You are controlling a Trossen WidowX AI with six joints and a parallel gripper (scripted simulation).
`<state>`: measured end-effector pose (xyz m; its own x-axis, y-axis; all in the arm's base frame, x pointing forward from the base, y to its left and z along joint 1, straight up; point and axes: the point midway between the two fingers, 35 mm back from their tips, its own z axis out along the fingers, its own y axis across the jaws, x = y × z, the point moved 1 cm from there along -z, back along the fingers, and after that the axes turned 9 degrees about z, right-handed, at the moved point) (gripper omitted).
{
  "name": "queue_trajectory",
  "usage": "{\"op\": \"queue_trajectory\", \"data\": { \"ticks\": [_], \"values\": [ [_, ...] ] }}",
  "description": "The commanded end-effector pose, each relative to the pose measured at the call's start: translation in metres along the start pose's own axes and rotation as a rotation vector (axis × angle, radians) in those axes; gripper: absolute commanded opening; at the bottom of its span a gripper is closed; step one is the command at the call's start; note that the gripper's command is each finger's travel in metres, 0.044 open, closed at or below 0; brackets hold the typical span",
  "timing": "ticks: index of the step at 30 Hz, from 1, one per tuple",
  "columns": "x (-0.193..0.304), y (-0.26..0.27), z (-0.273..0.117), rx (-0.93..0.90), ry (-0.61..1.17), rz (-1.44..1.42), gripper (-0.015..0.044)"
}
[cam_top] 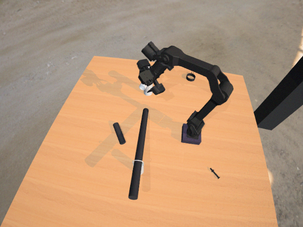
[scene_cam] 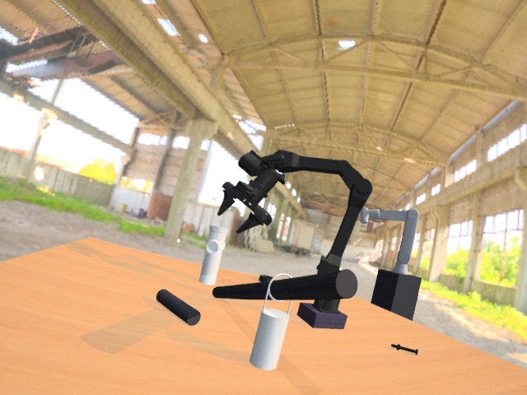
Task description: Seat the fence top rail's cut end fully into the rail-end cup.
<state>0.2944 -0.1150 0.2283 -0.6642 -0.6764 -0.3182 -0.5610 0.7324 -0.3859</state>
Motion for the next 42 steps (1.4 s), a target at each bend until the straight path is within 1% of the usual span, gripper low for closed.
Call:
{"op": "queue_trajectory", "data": {
  "ticks": [1,16,19,24,30,42],
  "values": [
    [0.04,-0.045,0.014,0.028,0.002,-0.527,0.044],
    [0.04,-0.045,0.014,0.028,0.002,-0.527,0.044],
    [0.043,-0.042,0.023,0.028,0.002,-0.528,0.044],
    [0.052,-0.031,0.049,0.028,0.002,-0.528,0.044],
    [0.053,-0.03,0.053,0.028,0.002,-0.528,0.044],
    [0.052,-0.032,0.072,0.028,0.002,-0.528,0.044]
  ]
}}
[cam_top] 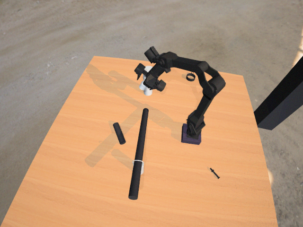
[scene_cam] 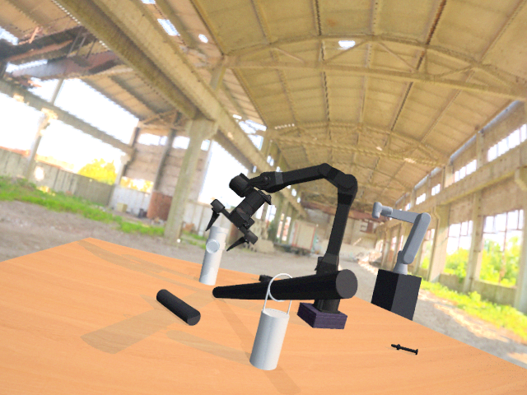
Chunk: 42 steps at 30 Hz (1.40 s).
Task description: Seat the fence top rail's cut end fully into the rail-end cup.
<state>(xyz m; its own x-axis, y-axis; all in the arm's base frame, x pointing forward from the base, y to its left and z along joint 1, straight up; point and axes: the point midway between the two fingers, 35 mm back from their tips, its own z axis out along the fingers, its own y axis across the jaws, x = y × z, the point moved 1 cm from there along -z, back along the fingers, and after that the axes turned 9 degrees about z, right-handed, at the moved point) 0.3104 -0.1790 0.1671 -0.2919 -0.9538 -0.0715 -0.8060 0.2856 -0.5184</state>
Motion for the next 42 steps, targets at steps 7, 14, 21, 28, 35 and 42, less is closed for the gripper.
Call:
{"op": "queue_trajectory", "data": {
  "ticks": [7,14,21,28,35,42],
  "values": [
    [0.0,0.0,0.017,-0.001,0.001,0.004,0.044],
    [0.0,0.0,0.029,-0.001,0.001,0.004,0.044],
    [0.0,0.001,0.04,-0.001,0.001,0.005,0.044],
    [-0.001,0.002,0.051,0.0,0.0,0.005,0.044],
    [-0.001,0.002,0.054,0.0,0.0,0.005,0.0309],
    [-0.001,0.002,0.054,0.0,0.0,0.005,0.0125]
  ]
}}
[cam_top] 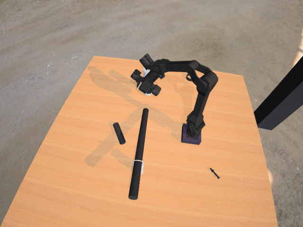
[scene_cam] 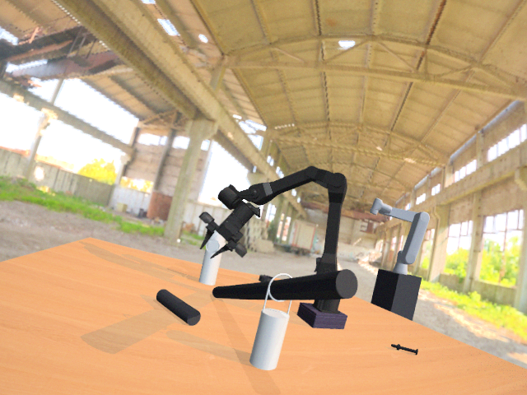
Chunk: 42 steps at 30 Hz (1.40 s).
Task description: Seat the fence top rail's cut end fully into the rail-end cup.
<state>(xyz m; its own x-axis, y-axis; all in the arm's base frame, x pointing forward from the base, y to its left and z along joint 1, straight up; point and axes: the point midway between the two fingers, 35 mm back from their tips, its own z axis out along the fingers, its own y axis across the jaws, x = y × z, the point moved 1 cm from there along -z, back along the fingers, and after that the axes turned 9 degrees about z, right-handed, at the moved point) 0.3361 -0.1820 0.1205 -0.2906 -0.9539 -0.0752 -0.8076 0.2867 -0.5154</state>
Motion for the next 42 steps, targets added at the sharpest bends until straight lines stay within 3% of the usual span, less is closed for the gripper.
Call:
{"op": "queue_trajectory", "data": {
  "ticks": [1,4,8,42],
  "values": [
    [0.001,-0.001,0.0,0.003,0.004,0.004,0.0118],
    [0.001,-0.001,0.0,0.003,0.004,0.004,0.0098],
    [0.001,0.002,-0.001,0.001,-0.011,-0.023,0.0],
    [0.008,0.019,-0.011,-0.019,-0.121,-0.22,0.0]
  ]
}}
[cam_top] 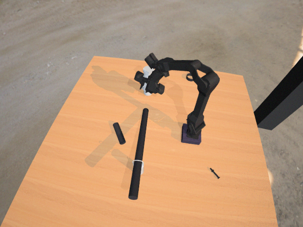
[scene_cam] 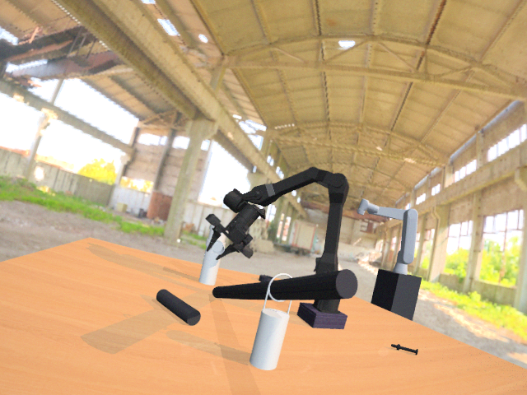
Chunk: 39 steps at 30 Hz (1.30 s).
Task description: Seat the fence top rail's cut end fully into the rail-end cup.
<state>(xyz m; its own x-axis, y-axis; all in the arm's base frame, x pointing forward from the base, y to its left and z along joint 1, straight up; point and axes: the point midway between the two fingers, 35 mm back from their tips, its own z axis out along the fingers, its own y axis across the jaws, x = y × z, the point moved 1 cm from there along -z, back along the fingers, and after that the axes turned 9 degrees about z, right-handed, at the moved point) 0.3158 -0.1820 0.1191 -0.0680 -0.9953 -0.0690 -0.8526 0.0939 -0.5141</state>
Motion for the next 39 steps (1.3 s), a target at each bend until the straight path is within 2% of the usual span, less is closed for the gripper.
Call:
{"op": "queue_trajectory", "data": {
  "ticks": [1,39],
  "values": [
    [0.0017,0.0028,-0.0025,-0.002,-0.014,-0.031,0.0],
    [0.0019,0.007,-0.004,-0.009,-0.04,-0.079,0.0]
  ]
}}
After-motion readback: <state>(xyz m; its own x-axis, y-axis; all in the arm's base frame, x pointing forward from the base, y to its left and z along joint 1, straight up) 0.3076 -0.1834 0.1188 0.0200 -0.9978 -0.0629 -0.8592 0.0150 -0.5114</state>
